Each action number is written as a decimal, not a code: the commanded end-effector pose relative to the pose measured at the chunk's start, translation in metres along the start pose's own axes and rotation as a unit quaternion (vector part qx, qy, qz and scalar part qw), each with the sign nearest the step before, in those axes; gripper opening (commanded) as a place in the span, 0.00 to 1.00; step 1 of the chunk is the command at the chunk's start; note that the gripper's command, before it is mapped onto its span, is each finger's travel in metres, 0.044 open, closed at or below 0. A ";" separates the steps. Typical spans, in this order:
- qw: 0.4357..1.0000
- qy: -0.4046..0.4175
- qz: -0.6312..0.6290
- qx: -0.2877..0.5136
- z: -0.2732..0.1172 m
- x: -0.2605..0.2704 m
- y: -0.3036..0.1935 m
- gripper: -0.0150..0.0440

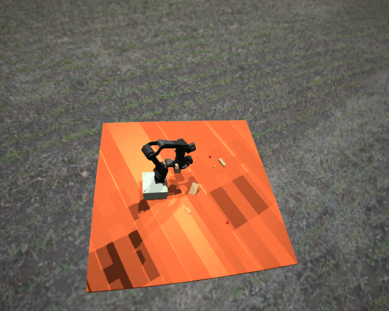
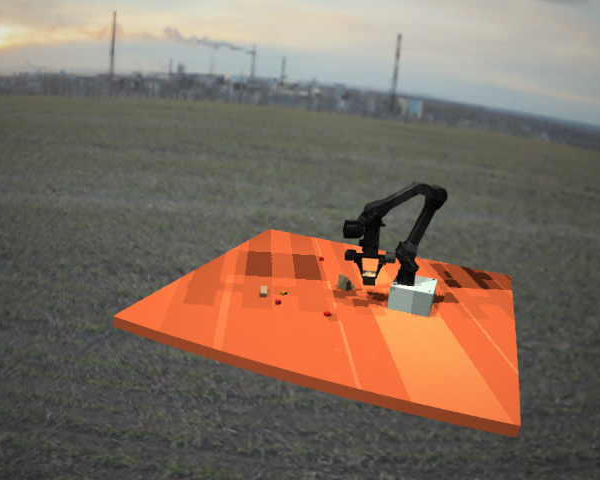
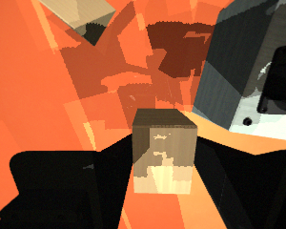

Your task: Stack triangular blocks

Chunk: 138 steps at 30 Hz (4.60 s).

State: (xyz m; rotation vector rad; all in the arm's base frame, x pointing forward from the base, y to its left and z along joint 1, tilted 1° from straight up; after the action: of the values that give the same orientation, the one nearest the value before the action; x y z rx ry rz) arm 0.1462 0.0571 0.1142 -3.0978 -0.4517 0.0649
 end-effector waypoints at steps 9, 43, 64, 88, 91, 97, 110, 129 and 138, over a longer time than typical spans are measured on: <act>0.980 0.026 0.195 -0.002 0.001 -0.006 0.000 0.25; 0.942 0.043 0.332 0.001 -0.021 0.013 0.054 0.25; 0.944 0.046 0.327 -0.005 -0.043 0.013 0.129 0.25; 0.942 0.045 0.332 -0.006 -0.047 -0.006 0.201 0.25; 0.942 0.045 0.332 -0.005 -0.034 0.000 0.199 0.25; 0.942 0.046 0.332 -0.005 -0.008 0.012 0.193 0.25; 0.942 0.046 0.332 -0.004 0.020 0.022 0.183 0.25; 0.942 0.047 0.332 -0.004 0.043 0.028 0.178 0.25; 0.942 0.047 0.333 -0.004 0.044 0.028 0.178 0.25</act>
State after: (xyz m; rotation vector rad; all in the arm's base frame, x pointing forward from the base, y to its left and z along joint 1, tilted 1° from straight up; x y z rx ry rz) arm 0.2213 -0.1055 0.0671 -3.0809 0.6048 -0.0804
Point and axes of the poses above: the point midway between the two fingers, 35 mm back from their tips, its own z axis out along the fingers, its own x axis across the jaws, y = z × x, the point moved 6 cm from there along -z, back along the fingers, and after that the axes turned 13 degrees about -z, right-handed, at the moved point
